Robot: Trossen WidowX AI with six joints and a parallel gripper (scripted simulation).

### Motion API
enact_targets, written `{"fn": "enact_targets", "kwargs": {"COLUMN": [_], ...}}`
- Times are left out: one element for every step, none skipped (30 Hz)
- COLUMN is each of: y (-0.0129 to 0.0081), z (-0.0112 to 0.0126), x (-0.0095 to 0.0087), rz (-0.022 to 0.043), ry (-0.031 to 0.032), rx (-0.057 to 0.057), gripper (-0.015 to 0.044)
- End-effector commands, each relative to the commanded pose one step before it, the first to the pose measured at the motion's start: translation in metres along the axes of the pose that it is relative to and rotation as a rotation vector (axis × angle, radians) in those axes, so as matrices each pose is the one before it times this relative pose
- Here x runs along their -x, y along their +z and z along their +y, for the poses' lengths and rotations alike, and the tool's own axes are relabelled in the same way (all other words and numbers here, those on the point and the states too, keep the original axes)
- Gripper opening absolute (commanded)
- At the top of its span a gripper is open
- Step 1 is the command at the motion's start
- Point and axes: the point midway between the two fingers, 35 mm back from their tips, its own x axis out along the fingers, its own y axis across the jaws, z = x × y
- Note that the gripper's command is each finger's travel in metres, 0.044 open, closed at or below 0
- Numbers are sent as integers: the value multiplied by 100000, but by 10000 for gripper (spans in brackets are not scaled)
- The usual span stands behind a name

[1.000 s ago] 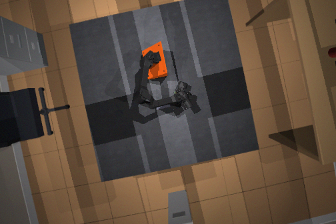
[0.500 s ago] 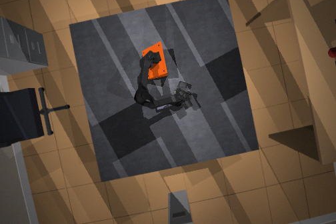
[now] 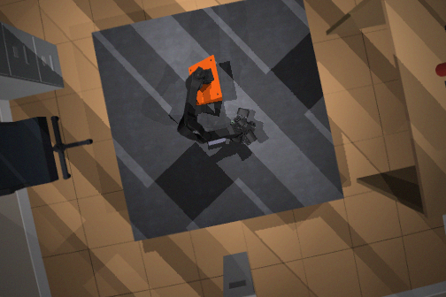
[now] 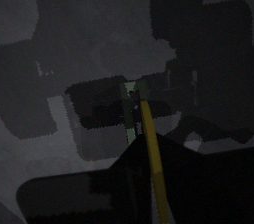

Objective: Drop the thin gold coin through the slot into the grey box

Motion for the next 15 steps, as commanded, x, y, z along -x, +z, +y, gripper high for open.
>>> {"fn": "enact_targets", "kwargs": {"y": [246,13,11,8,6,4,1,-1,-4,-6,-9,-11,-14,-16,-19], "z": [-358,3,4,5,7,8,9,11,12,13,14,15,17,18,19], "x": [1169,239,240,241,242,243,244,245,246,247,248,248,249,250,251], "rz": [-924,26,31,36,40,45,50,55,60,65,70,74,79,84,89], "ry": [-179,130,129,127,126,125,123,122,120,118,116,115,113,111,109], "rx": [-1246,-45,-45,-46,-47,-48,-49,-49,-50,-51,-52,-53,-54,-55,-56], "gripper": [0,0,0,0,0,0,0,0,0,0,0,0,0,0,0]}}
